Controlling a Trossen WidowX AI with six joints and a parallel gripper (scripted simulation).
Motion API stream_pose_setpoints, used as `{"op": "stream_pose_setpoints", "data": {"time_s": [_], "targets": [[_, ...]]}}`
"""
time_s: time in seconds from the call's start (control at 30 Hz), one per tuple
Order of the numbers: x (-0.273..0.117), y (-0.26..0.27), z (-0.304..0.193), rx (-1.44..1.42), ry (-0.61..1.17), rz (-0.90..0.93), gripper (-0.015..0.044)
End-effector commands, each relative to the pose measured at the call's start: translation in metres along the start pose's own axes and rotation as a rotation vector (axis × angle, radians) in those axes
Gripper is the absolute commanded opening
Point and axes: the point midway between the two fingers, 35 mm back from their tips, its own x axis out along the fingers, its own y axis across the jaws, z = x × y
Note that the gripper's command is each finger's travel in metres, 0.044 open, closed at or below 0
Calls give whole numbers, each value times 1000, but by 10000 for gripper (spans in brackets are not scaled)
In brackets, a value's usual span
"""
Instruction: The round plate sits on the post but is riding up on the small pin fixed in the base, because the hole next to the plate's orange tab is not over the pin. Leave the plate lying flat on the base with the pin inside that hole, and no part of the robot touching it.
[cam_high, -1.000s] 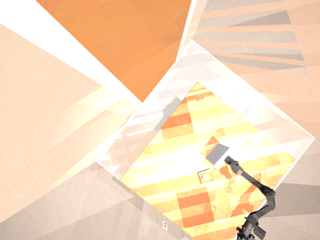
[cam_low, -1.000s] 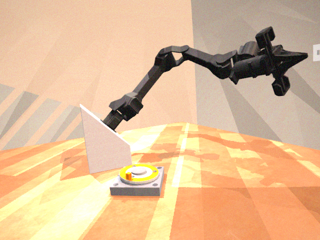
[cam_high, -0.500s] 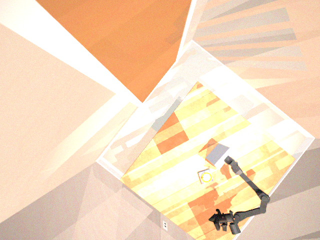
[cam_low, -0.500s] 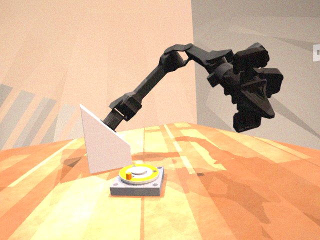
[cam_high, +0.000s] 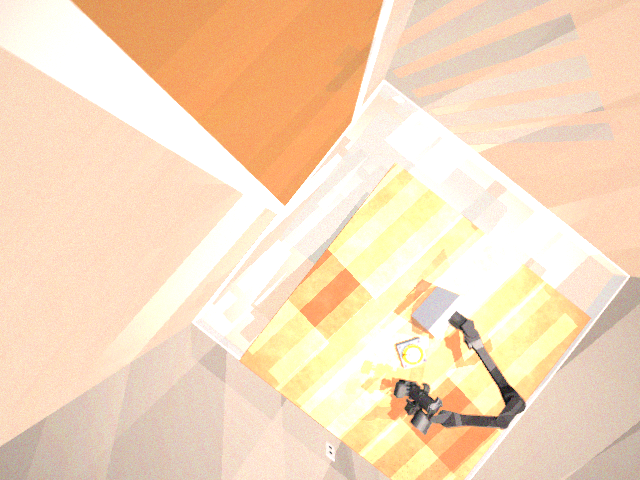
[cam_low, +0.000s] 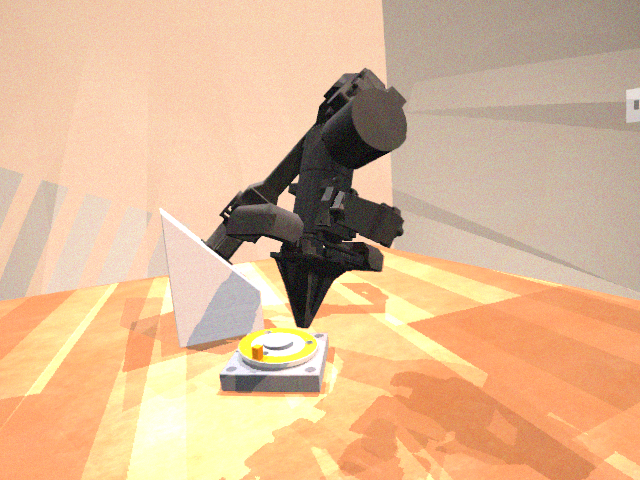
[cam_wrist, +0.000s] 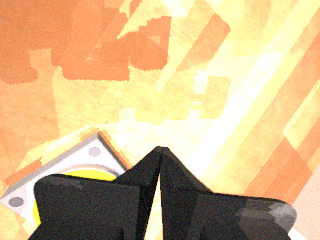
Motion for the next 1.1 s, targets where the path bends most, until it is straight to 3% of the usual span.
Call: {"op": "stream_pose_setpoints", "data": {"time_s": [0.0, 0.1, 0.5, 0.8, 1.07], "targets": [[6, 5, -56, 241, 103, 249, 0], [2, 9, -76, 385, 129, 377, 0], [4, 7, -80, 385, 129, 377, 0], [45, 24, -82, 385, 128, 378, 0], [48, 25, -84, 385, 128, 379, 0]]}}
